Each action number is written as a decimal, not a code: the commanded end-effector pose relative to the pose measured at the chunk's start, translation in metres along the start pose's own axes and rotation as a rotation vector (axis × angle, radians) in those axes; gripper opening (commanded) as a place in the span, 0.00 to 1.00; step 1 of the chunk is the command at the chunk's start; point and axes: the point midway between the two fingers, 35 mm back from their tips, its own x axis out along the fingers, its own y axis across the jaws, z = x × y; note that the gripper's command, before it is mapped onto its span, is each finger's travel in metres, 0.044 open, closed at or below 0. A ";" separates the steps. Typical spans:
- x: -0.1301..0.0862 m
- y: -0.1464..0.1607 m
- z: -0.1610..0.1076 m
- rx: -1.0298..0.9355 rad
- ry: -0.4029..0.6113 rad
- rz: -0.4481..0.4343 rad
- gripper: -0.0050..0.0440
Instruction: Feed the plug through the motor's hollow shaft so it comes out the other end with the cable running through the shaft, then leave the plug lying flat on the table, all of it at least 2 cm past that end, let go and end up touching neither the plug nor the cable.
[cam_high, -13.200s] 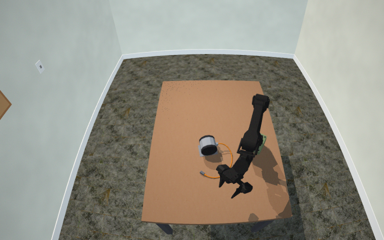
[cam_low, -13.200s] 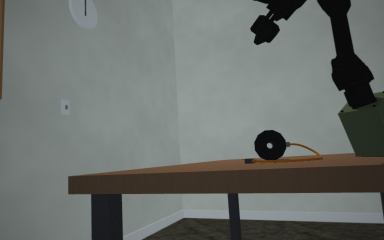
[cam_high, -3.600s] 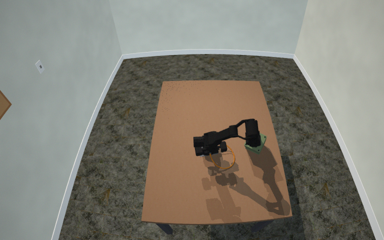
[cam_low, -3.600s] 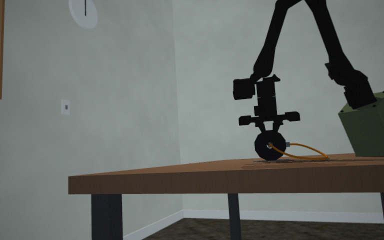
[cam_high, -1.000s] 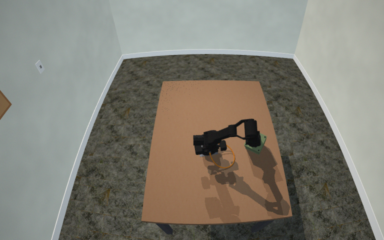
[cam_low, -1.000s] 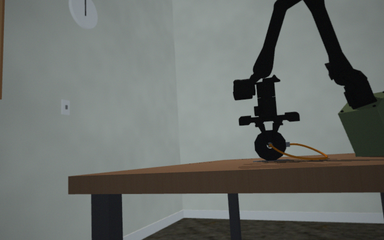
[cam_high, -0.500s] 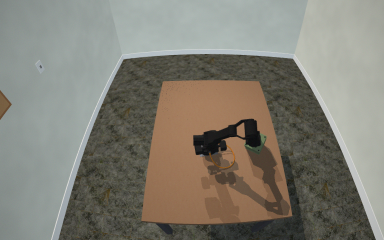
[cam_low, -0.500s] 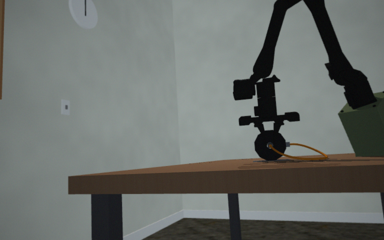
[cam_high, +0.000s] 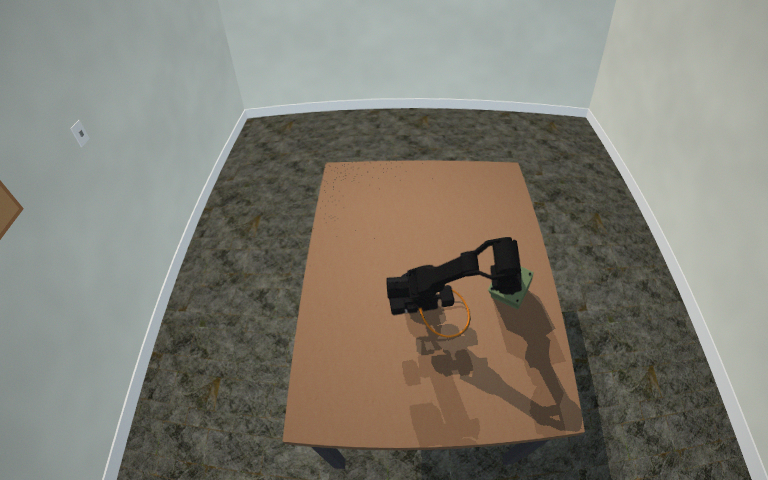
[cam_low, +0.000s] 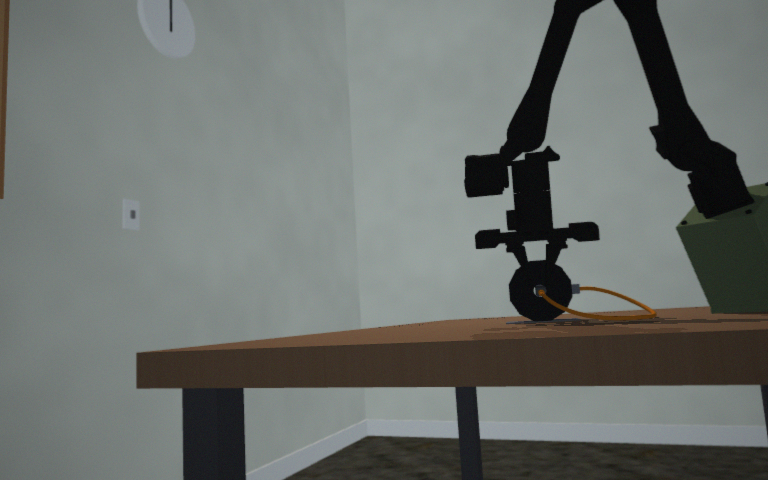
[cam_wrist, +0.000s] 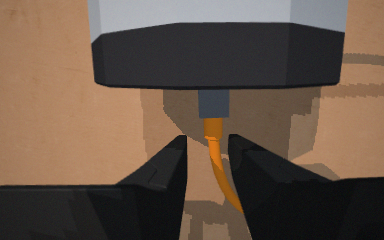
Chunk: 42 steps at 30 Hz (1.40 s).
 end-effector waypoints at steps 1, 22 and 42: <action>0.005 -0.003 0.004 0.002 -0.001 -0.009 0.31; 0.010 -0.002 0.006 0.004 -0.004 -0.003 0.28; 0.011 -0.002 0.011 0.003 -0.002 -0.006 0.10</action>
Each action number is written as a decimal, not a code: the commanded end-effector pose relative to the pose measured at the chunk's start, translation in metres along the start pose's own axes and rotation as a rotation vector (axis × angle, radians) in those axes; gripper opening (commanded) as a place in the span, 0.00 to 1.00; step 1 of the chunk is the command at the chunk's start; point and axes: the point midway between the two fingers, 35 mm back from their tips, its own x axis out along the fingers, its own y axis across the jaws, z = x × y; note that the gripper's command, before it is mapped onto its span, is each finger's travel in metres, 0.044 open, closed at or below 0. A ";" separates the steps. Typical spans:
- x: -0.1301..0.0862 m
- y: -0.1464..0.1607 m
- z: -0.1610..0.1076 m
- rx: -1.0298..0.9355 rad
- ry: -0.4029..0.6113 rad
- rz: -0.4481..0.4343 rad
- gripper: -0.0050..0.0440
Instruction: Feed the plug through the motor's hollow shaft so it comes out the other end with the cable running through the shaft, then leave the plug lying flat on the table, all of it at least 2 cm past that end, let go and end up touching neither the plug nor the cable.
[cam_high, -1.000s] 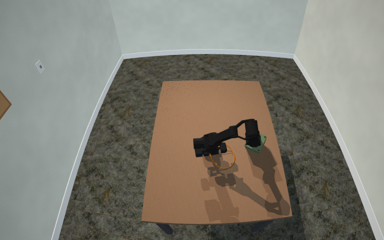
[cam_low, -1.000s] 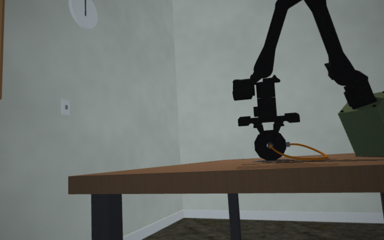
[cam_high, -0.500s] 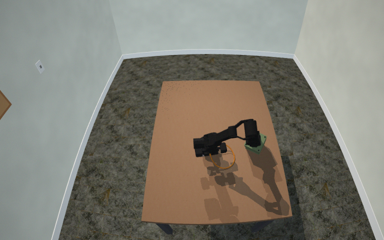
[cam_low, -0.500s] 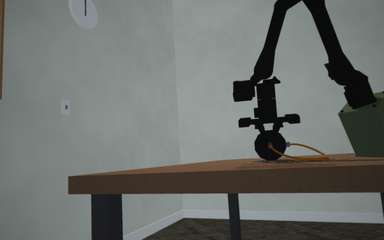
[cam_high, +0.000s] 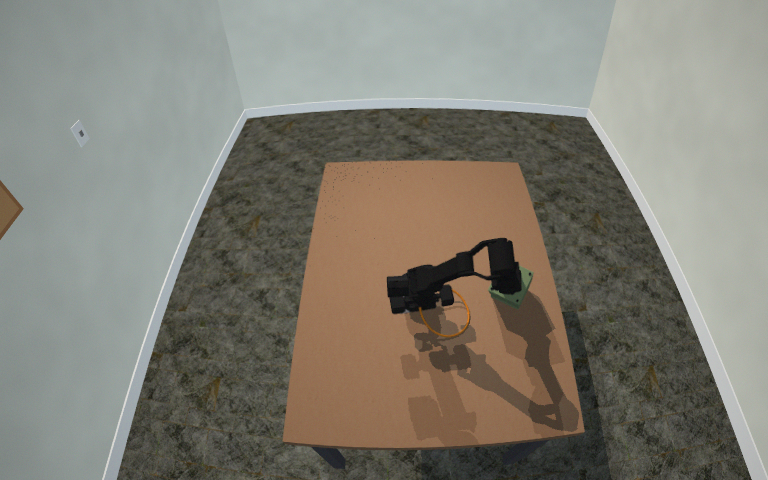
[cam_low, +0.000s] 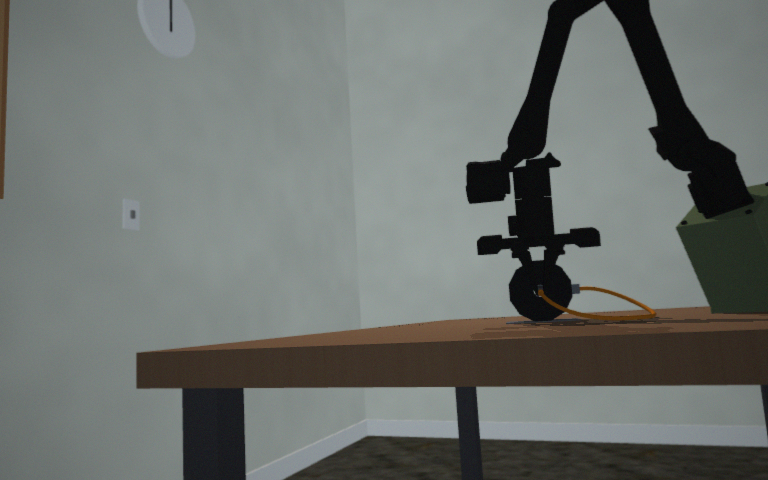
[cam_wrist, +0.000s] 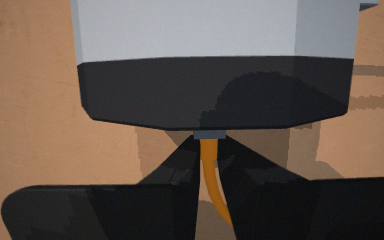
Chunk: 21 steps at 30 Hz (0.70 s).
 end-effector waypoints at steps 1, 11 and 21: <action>0.001 0.000 0.006 -0.002 -0.001 -0.002 0.10; 0.002 0.000 0.009 -0.002 0.000 -0.004 0.10; 0.000 0.000 0.004 -0.004 0.016 -0.001 0.15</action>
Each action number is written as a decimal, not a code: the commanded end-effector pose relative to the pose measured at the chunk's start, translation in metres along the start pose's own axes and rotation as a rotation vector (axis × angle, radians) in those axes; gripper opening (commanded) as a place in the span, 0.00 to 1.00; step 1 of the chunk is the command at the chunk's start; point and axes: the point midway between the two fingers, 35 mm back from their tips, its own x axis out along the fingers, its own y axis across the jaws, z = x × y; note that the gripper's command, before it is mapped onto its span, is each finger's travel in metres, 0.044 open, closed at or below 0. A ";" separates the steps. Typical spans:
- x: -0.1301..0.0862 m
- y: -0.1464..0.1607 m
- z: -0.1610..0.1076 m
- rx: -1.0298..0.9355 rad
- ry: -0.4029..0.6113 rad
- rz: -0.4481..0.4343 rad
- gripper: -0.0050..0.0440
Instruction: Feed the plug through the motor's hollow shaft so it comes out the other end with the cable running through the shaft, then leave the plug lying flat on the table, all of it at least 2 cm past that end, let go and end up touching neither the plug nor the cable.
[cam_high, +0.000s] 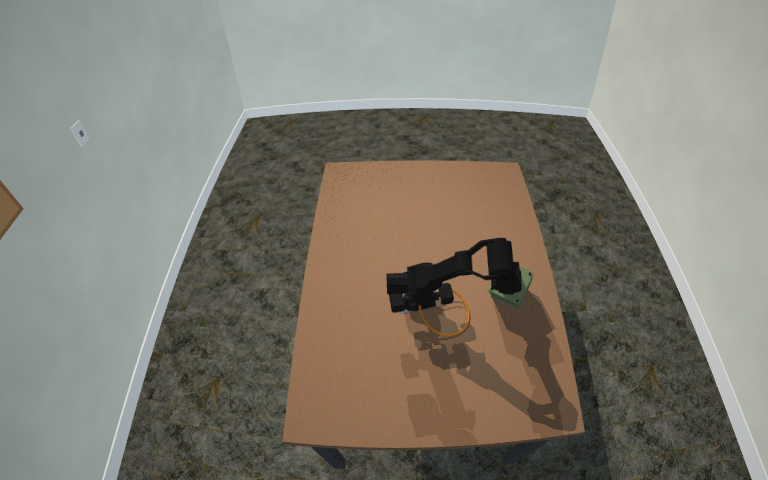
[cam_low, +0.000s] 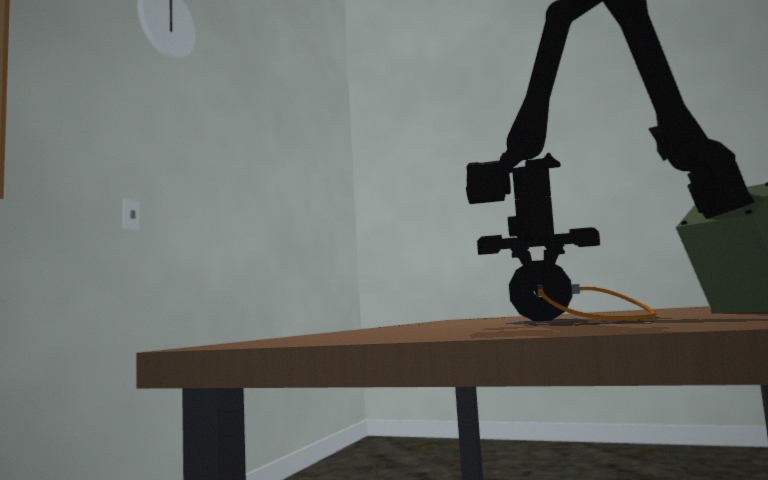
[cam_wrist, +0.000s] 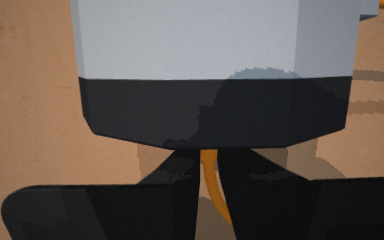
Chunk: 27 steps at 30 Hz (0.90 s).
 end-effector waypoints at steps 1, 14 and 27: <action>0.000 0.000 0.000 0.000 0.000 0.000 0.20; -0.017 0.000 -0.019 0.001 -0.016 -0.003 0.31; -0.005 0.000 -0.007 0.001 -0.016 -0.003 0.31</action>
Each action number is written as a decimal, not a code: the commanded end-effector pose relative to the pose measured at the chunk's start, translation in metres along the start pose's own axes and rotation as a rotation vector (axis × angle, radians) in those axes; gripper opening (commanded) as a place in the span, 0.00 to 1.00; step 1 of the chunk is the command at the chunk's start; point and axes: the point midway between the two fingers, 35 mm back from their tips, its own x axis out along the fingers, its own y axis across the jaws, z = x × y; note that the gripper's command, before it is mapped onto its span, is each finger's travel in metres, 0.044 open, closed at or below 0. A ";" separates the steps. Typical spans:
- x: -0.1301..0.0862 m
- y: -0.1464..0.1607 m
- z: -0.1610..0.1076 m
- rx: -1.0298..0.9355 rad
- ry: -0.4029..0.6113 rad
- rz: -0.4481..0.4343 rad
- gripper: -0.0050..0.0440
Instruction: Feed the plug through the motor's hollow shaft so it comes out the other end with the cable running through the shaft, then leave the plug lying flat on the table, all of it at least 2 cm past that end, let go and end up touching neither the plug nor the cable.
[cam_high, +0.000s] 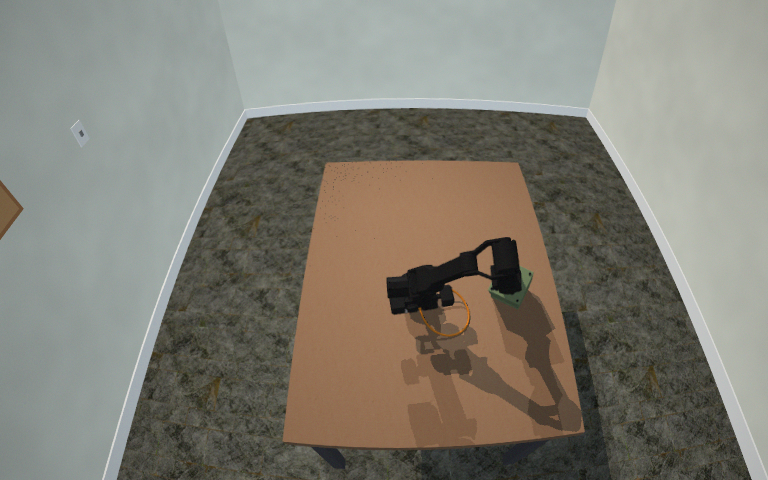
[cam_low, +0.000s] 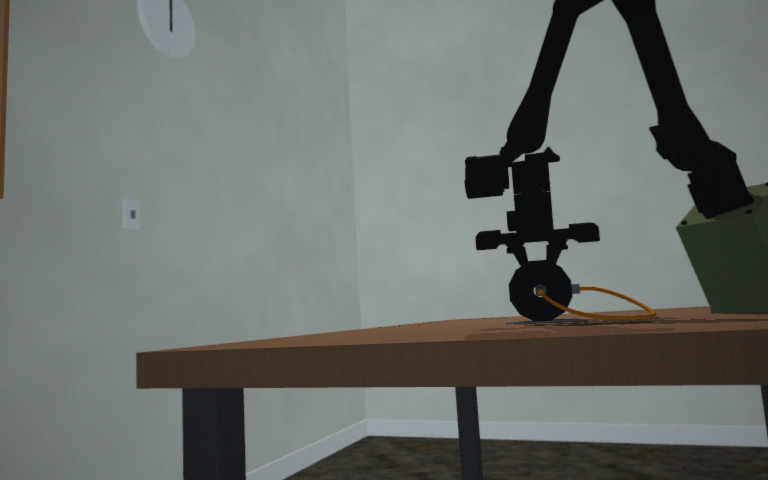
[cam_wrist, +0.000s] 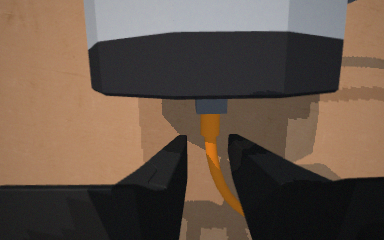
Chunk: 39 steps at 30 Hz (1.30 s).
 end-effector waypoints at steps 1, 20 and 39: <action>0.003 -0.001 0.002 -0.001 0.002 -0.006 0.31; 0.007 0.000 0.004 0.001 -0.003 0.001 0.22; 0.009 0.000 0.014 -0.001 0.002 -0.006 0.10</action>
